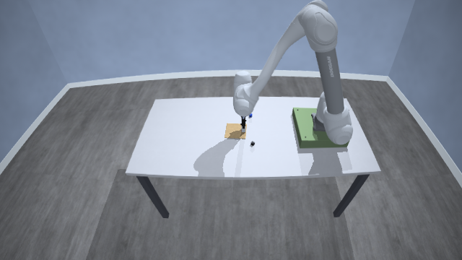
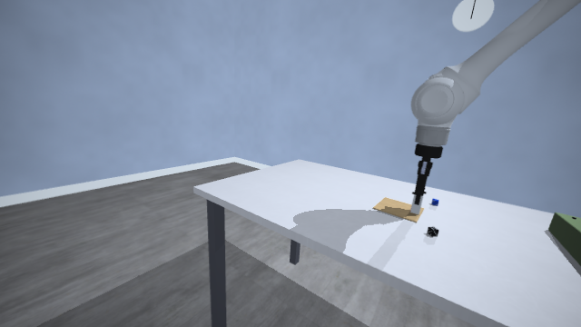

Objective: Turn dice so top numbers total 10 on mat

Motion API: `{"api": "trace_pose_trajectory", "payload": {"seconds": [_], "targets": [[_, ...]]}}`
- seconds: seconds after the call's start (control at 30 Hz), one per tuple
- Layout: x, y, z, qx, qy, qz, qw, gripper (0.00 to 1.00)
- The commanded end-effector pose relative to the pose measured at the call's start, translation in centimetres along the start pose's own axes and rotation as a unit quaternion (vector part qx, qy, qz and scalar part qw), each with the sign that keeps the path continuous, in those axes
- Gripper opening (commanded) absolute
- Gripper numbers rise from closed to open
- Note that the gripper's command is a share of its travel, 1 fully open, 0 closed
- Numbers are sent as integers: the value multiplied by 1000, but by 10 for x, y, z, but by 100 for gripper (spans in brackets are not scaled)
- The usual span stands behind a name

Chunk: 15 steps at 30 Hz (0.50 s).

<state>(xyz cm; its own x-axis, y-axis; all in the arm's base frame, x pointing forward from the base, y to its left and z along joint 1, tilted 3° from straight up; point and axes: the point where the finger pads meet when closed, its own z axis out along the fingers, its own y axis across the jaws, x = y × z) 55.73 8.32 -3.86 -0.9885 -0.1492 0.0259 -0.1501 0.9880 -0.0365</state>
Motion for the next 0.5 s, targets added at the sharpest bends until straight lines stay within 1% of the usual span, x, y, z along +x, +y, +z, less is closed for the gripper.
{"api": "trace_pose_trajectory", "payload": {"seconds": [0.0, 0.13, 0.17, 0.33, 0.37, 0.43, 0.47], "targets": [[0, 0, 0, 0, 0, 0, 1000, 9], [0, 0, 0, 0, 0, 0, 1000, 9], [0, 0, 0, 0, 0, 0, 1000, 12], [0, 0, 0, 0, 0, 0, 1000, 14], [0, 0, 0, 0, 0, 0, 1000, 17], [0, 0, 0, 0, 0, 0, 1000, 17], [0, 0, 0, 0, 0, 0, 1000, 19]]}}
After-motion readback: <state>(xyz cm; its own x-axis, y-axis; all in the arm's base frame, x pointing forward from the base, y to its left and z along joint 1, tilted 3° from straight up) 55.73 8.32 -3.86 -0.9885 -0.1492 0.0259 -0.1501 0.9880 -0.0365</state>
